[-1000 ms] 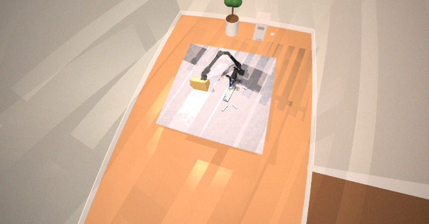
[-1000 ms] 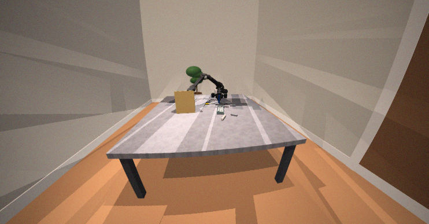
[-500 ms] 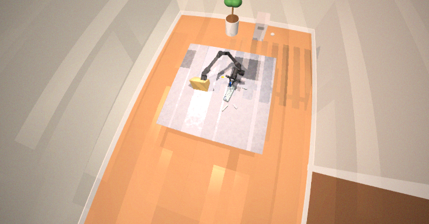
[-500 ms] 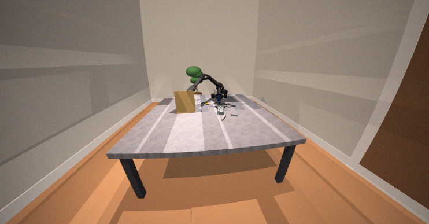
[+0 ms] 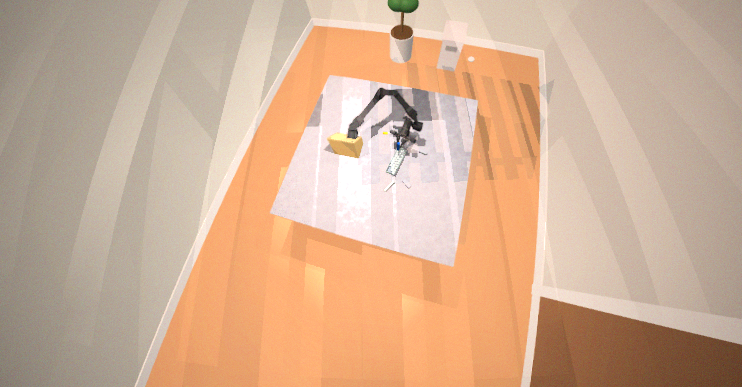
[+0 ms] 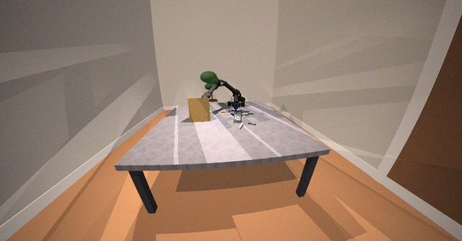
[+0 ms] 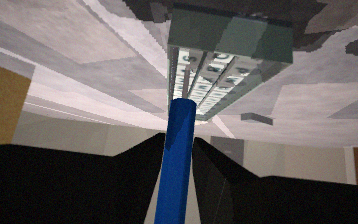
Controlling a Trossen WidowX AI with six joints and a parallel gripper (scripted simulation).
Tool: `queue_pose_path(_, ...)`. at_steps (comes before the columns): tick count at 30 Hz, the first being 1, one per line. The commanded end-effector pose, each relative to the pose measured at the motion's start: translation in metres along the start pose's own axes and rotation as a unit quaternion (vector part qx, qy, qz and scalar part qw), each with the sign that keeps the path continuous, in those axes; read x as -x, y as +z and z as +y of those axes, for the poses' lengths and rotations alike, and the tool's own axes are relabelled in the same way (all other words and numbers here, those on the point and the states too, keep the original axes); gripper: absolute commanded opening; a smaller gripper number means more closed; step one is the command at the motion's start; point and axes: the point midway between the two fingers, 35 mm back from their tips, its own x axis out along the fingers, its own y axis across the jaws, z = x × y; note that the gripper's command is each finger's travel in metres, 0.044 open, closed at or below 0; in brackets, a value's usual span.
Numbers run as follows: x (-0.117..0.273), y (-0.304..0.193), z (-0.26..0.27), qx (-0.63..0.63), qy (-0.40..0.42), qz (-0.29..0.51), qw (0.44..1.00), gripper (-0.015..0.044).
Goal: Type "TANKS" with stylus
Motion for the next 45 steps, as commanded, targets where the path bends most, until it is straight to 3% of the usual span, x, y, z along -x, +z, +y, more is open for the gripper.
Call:
queue_pose_path(1, -0.001, 0.002, 0.000, -0.002, 0.000, -0.002, 1.000, 0.0081)
queue_pose_path(28, -0.004, 0.007, 0.000, -0.002, 0.001, -0.002, 1.000, 0.0081)
queue_pose_path(37, 0.015, -0.025, 0.000, -0.002, 0.000, -0.002, 1.000, 0.0081)
queue_pose_path(45, 0.012, -0.024, -0.001, -0.006, 0.003, -0.004, 1.000, 0.0081)
